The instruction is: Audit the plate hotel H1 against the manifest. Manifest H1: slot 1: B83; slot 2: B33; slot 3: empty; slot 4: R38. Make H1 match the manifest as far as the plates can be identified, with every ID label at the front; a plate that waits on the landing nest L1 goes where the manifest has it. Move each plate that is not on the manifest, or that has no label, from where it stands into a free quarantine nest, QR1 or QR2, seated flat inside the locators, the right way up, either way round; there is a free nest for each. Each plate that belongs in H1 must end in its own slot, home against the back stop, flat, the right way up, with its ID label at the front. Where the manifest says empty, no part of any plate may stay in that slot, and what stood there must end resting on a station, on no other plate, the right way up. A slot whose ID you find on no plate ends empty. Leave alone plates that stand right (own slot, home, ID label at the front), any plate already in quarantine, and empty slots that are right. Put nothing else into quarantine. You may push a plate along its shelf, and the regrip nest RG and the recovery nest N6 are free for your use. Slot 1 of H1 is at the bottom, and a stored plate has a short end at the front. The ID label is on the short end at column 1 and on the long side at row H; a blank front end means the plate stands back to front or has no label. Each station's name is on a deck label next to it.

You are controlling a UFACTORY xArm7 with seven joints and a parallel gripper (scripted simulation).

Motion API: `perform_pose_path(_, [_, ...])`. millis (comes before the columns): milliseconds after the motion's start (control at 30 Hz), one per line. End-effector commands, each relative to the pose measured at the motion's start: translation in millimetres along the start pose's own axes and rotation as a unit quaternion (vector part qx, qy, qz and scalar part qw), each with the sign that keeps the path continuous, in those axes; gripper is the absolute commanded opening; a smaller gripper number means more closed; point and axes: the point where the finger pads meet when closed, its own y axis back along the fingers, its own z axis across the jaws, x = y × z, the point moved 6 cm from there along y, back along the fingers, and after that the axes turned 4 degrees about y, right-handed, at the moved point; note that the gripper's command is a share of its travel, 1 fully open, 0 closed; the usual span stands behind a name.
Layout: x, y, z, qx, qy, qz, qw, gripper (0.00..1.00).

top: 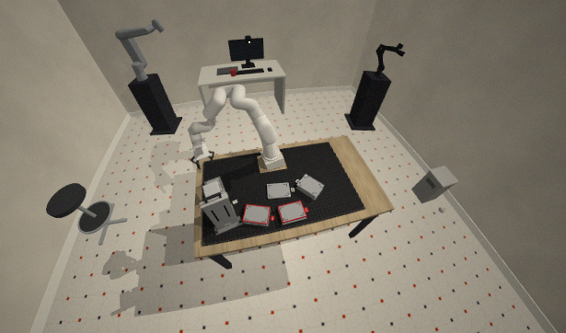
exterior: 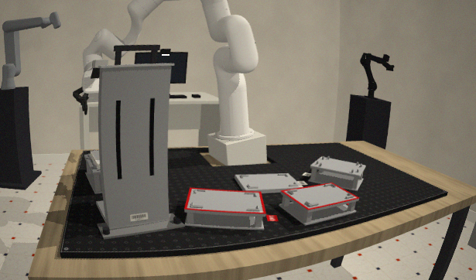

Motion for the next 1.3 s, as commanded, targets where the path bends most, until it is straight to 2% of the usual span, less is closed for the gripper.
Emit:
perform_pose_path(0, [6.6, 0.5, 1.4, 0.002, 0.001, -0.045, 0.999, 1.00])
perform_pose_path(267, [14.5, -0.7, 2.0, 0.006, 0.001, -0.111, 0.994, 1.00])
perform_pose_path(333, [14.5, -0.7, 2.0, 0.006, 0.001, -0.111, 0.994, 1.00])
perform_pose_path(833, [28.7, -5.9, 3.0, 0.015, 0.001, -0.234, 0.972, 1.00])
perform_pose_path(900, [28.7, -5.9, 3.0, 0.015, 0.001, -0.234, 0.972, 1.00])
perform_pose_path(1267, [38.0, -11.8, 3.7, 0.021, 0.000, -0.321, 0.947, 1.00])
